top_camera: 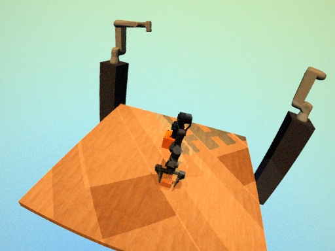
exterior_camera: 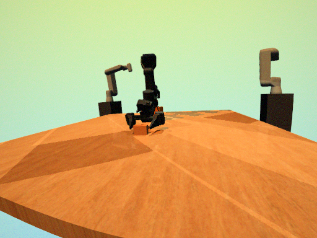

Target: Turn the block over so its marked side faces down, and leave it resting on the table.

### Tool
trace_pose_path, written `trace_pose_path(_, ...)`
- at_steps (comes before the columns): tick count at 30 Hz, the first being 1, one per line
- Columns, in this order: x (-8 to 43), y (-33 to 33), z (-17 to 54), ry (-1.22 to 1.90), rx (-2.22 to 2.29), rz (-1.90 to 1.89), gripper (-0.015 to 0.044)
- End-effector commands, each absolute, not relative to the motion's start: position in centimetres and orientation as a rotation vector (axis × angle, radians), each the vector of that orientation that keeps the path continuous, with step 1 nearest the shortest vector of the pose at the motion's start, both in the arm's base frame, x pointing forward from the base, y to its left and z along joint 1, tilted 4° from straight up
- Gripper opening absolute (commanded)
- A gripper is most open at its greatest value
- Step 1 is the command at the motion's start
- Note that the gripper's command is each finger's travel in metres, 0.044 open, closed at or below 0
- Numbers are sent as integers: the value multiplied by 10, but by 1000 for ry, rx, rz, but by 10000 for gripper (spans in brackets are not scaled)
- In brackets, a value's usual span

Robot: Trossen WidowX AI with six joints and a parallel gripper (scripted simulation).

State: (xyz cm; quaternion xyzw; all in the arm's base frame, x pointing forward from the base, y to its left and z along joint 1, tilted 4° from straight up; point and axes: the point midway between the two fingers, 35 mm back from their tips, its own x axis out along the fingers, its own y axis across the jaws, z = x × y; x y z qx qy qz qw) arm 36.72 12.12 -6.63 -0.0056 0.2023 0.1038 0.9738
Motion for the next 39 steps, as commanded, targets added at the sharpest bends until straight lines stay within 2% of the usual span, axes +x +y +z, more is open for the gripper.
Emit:
trace_pose_path(1, 367, 120, -66, 406, -15, 205, 440)
trace_pose_path(15, 370, 122, -66, 426, -21, 209, 440)
trace_pose_path(23, 386, 132, -42, 685, -78, 242, 440)
trace_pose_path(31, 358, 118, 3, 991, -79, 203, 440)
trace_pose_path(39, 353, 116, 8, 1017, -78, 198, 440)
